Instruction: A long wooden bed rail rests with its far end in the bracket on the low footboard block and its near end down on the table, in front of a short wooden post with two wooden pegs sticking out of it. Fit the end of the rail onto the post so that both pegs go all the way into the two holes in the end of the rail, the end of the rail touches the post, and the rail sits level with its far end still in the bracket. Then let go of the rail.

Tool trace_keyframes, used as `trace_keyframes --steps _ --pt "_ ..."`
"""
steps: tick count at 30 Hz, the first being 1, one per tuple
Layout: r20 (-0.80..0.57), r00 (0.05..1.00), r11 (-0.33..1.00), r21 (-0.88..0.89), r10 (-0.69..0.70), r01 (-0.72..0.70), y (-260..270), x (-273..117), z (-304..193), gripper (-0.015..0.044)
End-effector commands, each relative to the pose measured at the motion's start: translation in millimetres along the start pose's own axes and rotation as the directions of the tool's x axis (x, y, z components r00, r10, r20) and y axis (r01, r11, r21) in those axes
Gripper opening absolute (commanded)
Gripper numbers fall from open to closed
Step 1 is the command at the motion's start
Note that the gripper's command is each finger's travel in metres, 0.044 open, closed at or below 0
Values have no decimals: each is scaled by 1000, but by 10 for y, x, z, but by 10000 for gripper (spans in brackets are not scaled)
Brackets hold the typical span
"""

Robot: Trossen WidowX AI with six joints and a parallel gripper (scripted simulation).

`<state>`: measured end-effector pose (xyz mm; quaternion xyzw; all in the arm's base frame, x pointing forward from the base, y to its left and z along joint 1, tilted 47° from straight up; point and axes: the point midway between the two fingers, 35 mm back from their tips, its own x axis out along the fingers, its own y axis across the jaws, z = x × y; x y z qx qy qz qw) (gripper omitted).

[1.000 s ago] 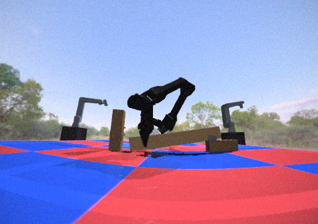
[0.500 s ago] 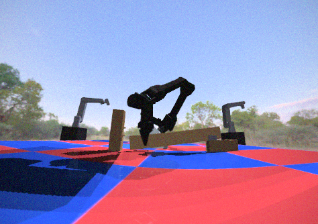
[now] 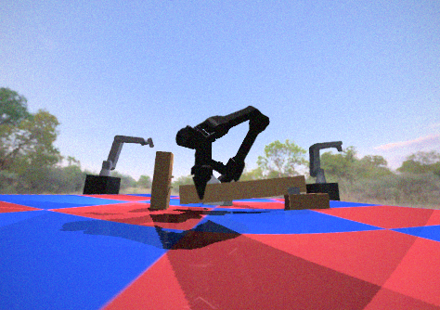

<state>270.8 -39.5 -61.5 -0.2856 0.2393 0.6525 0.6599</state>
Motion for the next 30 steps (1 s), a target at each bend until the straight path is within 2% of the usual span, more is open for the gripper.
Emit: trace_keyframes --steps 1,30 --pt "-5 1000 1000 -3 -18 18 -43 -78 -11 0" --pt "-6 1000 1000 -3 -17 17 -39 -227 -12 0"
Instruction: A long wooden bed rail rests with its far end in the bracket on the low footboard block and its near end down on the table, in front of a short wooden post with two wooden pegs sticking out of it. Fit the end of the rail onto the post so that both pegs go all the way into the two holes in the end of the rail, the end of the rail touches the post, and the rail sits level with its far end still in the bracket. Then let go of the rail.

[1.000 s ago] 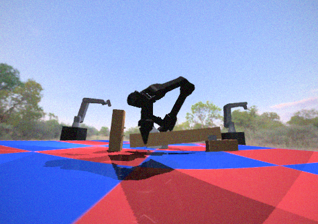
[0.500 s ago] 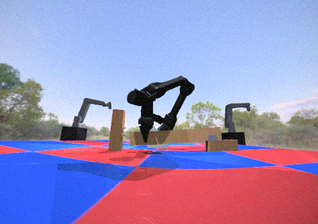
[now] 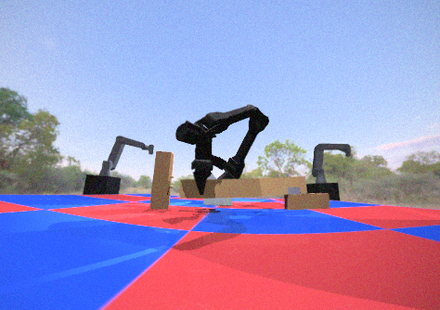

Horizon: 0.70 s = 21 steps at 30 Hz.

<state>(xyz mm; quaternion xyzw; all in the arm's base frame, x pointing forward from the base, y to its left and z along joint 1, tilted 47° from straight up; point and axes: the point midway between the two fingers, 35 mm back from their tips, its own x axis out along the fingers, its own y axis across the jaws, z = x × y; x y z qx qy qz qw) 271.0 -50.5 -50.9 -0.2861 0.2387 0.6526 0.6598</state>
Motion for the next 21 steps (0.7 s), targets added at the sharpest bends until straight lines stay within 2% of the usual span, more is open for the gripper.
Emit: trace_keyframes --steps 1,21 --pt "-6 1000 1000 -1 -17 17 -31 -80 -12 0" --pt "-6 1000 1000 -1 -17 17 -27 -180 -13 0"
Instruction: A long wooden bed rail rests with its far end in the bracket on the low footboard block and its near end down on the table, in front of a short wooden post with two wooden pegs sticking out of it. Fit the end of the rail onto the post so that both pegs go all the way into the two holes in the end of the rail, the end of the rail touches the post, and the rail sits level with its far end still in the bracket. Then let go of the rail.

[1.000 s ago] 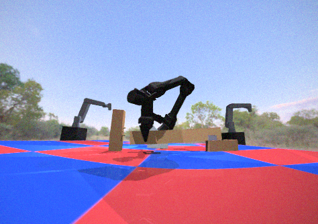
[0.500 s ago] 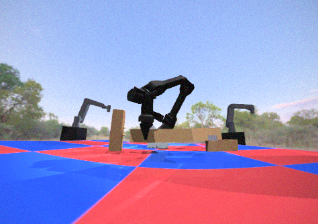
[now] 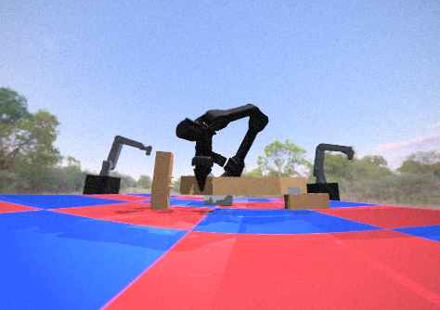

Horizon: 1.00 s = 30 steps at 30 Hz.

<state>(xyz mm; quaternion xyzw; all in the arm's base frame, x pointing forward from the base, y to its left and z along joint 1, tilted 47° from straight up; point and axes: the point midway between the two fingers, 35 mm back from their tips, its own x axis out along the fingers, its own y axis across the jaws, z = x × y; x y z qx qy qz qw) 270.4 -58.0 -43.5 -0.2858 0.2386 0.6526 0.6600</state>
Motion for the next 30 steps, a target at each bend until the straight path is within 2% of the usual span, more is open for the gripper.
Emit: trace_keyframes --steps 1,30 --pt "-7 1000 1000 -2 -17 17 -29 -80 -15 0" --pt "-7 1000 1000 -1 -17 17 -21 -84 -15 0"
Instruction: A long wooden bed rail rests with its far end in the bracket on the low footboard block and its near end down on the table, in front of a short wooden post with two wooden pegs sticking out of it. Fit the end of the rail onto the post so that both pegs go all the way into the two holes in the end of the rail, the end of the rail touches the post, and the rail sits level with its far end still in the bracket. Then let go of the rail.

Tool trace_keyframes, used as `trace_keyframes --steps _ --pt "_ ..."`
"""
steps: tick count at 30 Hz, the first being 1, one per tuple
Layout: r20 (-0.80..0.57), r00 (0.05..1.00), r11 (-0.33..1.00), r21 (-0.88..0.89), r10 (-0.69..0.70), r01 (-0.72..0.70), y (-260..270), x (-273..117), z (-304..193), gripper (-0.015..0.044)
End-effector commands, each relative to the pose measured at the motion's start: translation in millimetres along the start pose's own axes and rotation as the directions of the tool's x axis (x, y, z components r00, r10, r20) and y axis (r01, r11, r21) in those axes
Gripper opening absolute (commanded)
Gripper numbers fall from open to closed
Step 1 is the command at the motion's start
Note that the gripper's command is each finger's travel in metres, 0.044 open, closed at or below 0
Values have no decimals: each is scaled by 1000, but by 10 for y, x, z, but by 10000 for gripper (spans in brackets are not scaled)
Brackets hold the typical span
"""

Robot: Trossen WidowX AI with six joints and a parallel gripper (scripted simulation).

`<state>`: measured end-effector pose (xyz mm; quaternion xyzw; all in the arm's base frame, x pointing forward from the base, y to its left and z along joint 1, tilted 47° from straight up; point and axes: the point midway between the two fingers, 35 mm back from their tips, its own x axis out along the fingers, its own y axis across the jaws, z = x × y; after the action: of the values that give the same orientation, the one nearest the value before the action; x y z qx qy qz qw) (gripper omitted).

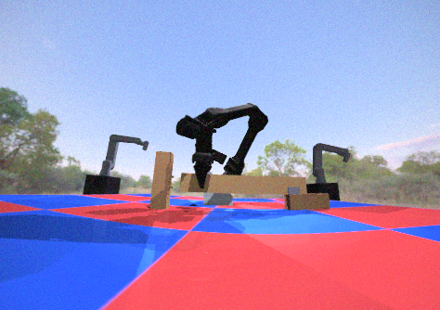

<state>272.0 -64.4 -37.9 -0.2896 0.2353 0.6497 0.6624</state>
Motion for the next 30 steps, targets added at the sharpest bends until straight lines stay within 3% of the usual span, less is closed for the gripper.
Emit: trace_keyframes --steps 1,30 --pt "-6 1000 1000 5 -6 6 -1 6 -11 0" --pt "-6 1000 1000 5 -6 6 20 -22 -23 0"
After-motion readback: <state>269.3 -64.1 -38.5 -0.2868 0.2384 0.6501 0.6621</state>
